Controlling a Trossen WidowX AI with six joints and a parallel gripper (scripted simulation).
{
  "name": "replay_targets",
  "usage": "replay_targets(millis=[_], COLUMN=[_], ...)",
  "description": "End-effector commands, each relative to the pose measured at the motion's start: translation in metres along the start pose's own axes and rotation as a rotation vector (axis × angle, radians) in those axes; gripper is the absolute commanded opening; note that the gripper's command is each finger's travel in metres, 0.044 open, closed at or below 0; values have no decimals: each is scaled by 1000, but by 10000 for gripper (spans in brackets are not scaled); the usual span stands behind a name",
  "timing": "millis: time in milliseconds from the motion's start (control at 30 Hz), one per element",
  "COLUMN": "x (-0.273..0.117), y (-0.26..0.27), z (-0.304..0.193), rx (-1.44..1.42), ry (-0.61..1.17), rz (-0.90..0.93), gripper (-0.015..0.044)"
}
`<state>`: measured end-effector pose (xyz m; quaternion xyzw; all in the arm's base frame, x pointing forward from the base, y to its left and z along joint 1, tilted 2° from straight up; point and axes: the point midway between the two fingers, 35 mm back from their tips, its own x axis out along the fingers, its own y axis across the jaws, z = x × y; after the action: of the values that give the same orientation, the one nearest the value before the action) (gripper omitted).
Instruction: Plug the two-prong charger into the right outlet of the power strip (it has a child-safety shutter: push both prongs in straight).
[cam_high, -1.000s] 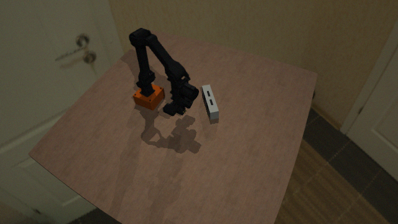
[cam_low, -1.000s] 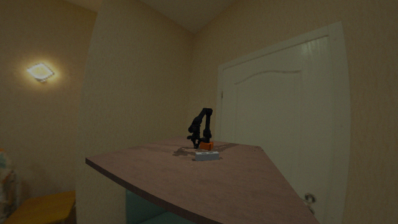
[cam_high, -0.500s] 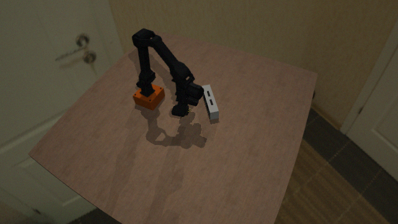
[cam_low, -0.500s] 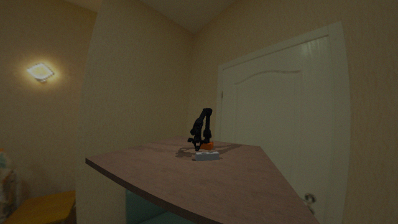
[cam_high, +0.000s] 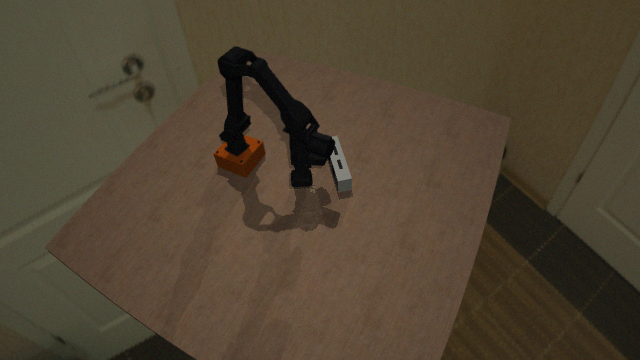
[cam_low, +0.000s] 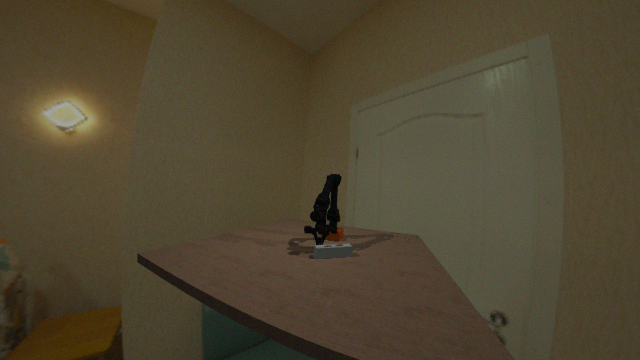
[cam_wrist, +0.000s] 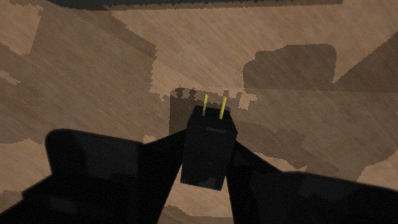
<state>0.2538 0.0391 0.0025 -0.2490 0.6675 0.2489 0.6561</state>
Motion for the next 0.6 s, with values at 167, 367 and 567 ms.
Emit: replay_targets(millis=[167, 367, 567], x=[3, 2, 2], y=[3, 4, 6], z=[9, 18, 27], rx=[-58, -70, -82], ry=[3, 3, 2], rz=[-5, -6, -6], gripper=[0, 0, 0])
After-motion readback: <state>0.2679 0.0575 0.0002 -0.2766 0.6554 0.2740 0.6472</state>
